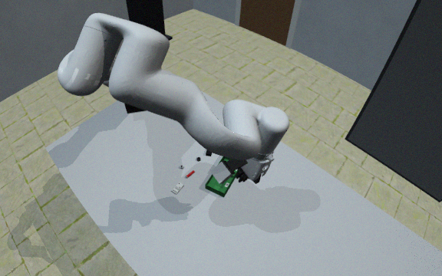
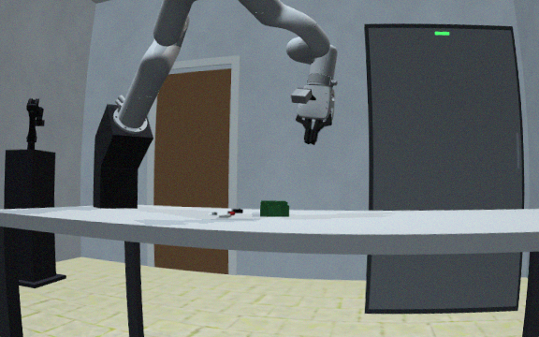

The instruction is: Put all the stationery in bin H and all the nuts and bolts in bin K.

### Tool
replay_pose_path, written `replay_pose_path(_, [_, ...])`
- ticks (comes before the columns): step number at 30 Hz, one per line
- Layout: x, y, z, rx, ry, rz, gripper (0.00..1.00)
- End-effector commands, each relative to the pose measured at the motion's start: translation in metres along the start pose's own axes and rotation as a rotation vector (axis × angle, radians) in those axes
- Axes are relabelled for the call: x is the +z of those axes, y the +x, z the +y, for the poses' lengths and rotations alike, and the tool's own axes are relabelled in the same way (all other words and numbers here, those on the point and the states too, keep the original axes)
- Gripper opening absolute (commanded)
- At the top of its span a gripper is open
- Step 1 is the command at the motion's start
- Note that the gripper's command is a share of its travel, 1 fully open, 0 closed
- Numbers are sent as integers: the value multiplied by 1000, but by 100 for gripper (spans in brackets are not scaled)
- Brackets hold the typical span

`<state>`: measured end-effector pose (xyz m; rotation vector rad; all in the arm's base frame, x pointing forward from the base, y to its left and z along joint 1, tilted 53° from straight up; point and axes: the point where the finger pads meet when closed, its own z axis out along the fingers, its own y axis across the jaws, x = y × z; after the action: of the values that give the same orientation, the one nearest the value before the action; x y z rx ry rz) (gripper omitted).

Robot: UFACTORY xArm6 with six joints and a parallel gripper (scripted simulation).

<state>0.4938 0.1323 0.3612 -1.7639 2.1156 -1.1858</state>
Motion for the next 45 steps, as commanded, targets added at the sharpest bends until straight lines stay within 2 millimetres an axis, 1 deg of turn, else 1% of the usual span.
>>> replay_pose_path(1, [1,5,17,-154,25,-9,7])
replay_pose_path(2, [1,7,22,-183,28,-7,7])
replay_pose_path(4, [1,7,22,-240,35,-7,7])
replay_pose_path(6, [1,7,22,-240,35,-7,7])
replay_pose_path(7, [3,9,30,-309,44,-7,7])
replay_pose_path(8, [3,10,35,-344,47,-5,7])
replay_pose_path(9, [3,10,35,-367,50,-4,7])
replay_pose_path(11, [6,13,49,-421,55,0,7])
replay_pose_path(13, [6,13,49,-479,61,0,7])
replay_pose_path(15, [9,17,64,-537,66,4,7])
replay_pose_path(17, [9,17,64,-594,73,5,7])
replay_pose_path(19, [12,20,79,-652,78,9,7])
replay_pose_path(21, [12,20,79,-709,85,10,7])
replay_pose_path(23, [12,20,79,-709,85,10,7])
replay_pose_path(25, [15,22,94,-814,95,14,7])
replay_pose_path(27, [15,22,94,-846,99,14,7])
replay_pose_path(29, [18,25,110,-918,106,19,7])
replay_pose_path(31, [18,25,110,-964,111,20,7])
replay_pose_path(33, [22,28,126,-1032,116,25,7])
replay_pose_path(35, [22,28,126,-1083,122,26,7])
replay_pose_path(37, [26,30,142,-1146,127,31,7])
replay_pose_path(38, [26,30,143,-1174,130,32,7])
replay_pose_path(40, [26,30,143,-1174,130,32,7])
replay_pose_path(41, [28,31,151,-1252,139,35,7])
replay_pose_path(42, [30,32,159,-1279,141,38,7])
replay_pose_path(44, [30,32,160,-1322,146,39,7])
replay_pose_path(45, [33,33,168,-1357,149,42,7])
